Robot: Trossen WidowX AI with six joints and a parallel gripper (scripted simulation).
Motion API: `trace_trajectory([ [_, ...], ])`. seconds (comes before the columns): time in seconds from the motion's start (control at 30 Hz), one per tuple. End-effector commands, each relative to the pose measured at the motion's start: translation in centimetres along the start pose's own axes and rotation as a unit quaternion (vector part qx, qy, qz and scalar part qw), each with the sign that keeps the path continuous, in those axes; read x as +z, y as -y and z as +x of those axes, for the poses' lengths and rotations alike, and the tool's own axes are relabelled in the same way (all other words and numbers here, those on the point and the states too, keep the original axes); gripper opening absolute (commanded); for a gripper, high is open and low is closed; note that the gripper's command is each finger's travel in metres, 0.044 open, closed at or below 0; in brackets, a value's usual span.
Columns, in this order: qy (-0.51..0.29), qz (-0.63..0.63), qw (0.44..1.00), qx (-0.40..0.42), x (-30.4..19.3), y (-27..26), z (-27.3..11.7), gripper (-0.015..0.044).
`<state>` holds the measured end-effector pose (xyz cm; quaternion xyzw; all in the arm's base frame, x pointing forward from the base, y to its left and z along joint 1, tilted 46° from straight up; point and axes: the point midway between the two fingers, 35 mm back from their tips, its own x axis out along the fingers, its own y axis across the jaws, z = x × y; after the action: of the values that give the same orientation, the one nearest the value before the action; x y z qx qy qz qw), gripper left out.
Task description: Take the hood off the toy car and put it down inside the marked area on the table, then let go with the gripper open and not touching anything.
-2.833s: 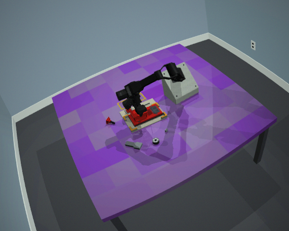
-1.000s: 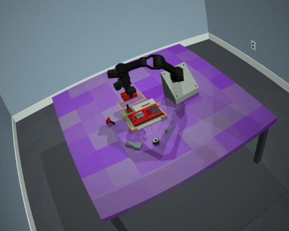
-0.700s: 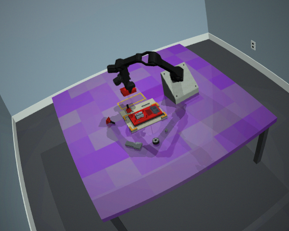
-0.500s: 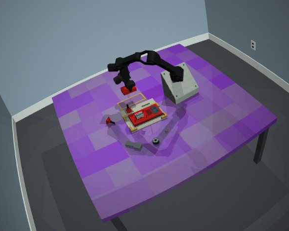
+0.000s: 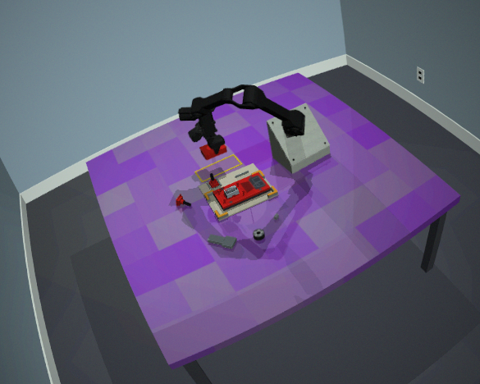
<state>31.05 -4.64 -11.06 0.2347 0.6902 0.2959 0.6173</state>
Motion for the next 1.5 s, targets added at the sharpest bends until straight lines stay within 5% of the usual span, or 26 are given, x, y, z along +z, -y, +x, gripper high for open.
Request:
trace_trajectory([
  [0.0,0.001,0.002,1.0,0.001,0.0,0.0,0.4,0.0],
  [1.47,0.002,0.002,1.0,0.002,0.1,0.0,4.1,0.0],
])
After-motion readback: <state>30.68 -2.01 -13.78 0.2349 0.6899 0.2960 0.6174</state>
